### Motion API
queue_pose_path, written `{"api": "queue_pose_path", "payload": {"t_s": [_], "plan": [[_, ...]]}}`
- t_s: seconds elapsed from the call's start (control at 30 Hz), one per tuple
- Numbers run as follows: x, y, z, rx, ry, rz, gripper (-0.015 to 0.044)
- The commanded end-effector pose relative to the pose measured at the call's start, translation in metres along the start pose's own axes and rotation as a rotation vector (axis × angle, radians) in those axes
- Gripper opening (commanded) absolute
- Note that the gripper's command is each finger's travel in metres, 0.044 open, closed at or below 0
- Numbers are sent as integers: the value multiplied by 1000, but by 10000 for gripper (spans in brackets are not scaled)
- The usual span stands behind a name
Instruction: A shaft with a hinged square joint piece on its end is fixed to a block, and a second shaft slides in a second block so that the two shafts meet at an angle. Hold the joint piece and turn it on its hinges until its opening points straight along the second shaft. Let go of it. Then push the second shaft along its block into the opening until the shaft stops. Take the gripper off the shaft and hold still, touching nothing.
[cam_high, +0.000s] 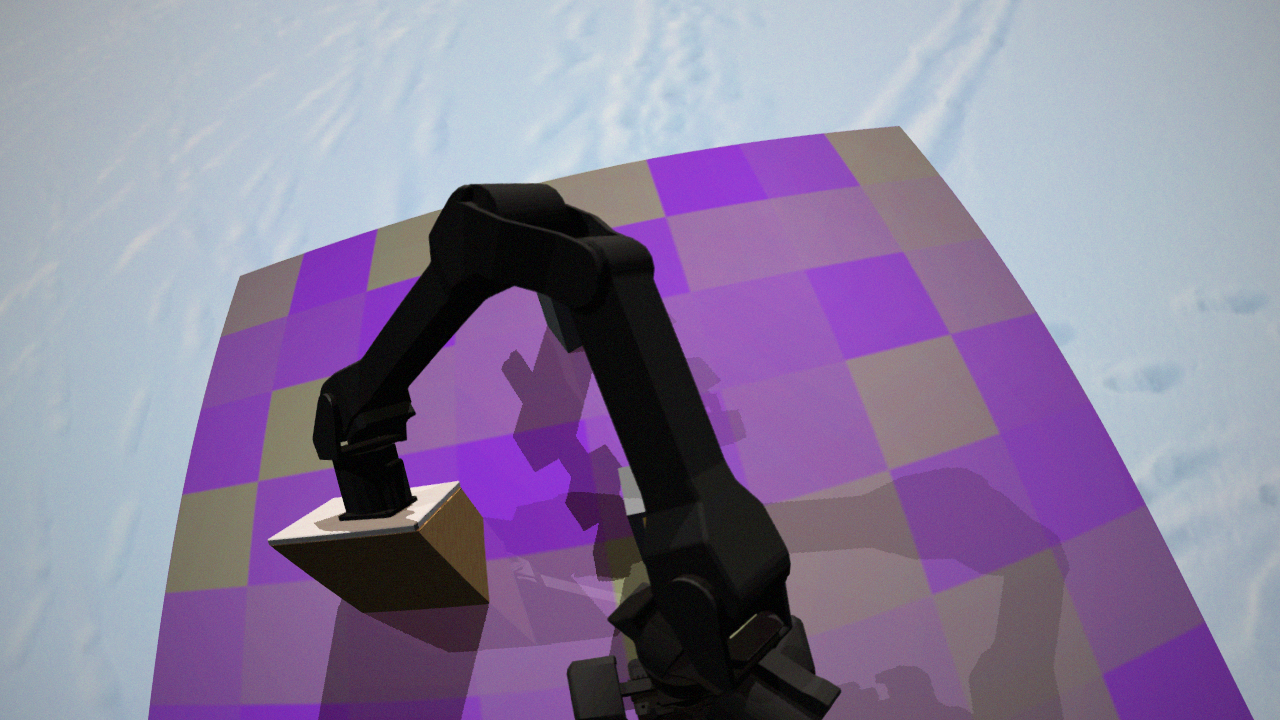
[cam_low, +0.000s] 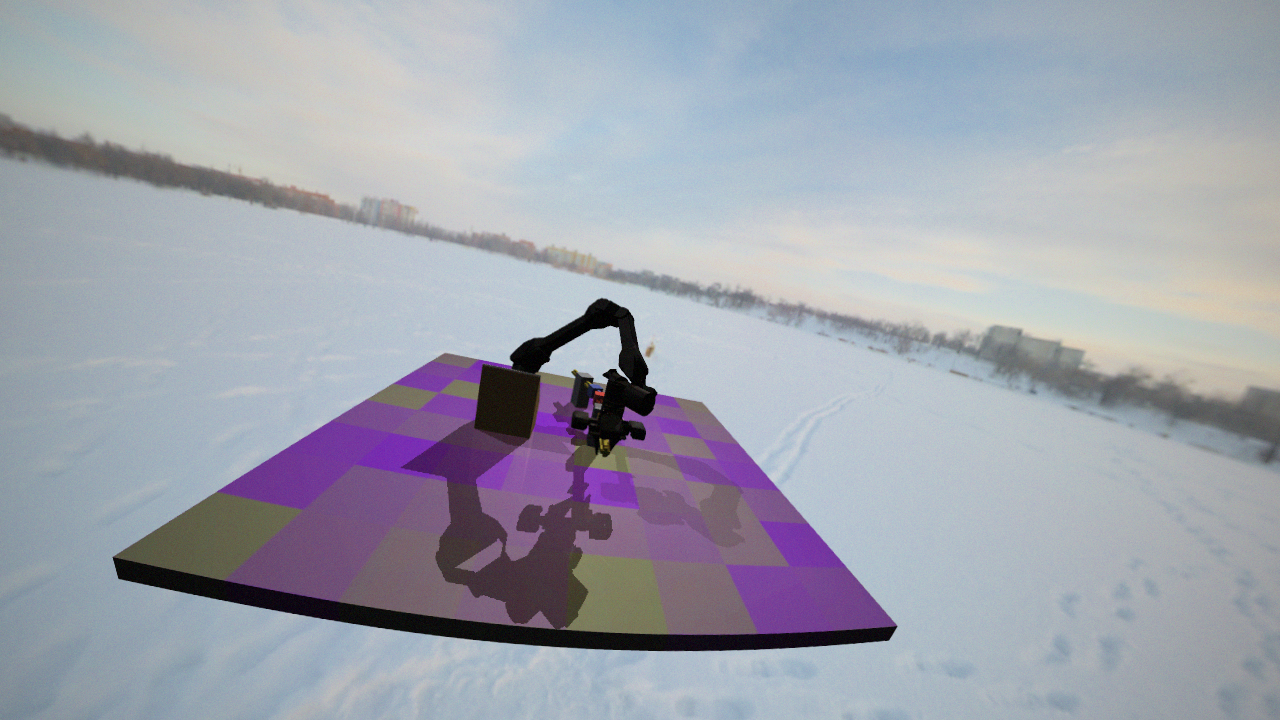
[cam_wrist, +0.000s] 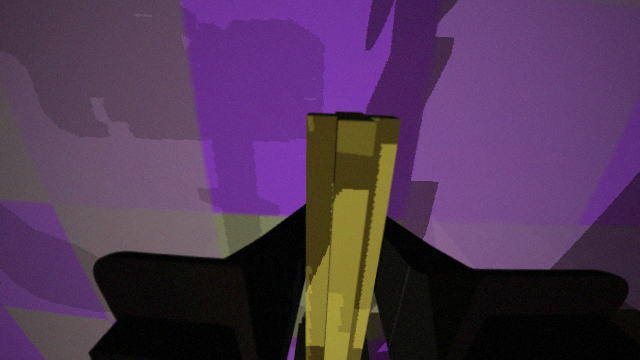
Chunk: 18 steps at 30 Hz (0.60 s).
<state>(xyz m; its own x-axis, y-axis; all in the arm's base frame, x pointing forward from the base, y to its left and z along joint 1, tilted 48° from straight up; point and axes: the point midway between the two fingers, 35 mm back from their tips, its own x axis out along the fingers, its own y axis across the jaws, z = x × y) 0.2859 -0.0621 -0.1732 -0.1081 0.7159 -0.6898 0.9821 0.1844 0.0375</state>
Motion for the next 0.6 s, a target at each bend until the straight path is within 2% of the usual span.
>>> {"api": "queue_pose_path", "payload": {"t_s": [0.0,0.17,0.23,0.57], "plan": [[1,0,0,6,3,2,102],[1,0,0,6,3,2,102],[1,0,0,6,3,2,69],[0,0,0,1,0,2,54]]}}
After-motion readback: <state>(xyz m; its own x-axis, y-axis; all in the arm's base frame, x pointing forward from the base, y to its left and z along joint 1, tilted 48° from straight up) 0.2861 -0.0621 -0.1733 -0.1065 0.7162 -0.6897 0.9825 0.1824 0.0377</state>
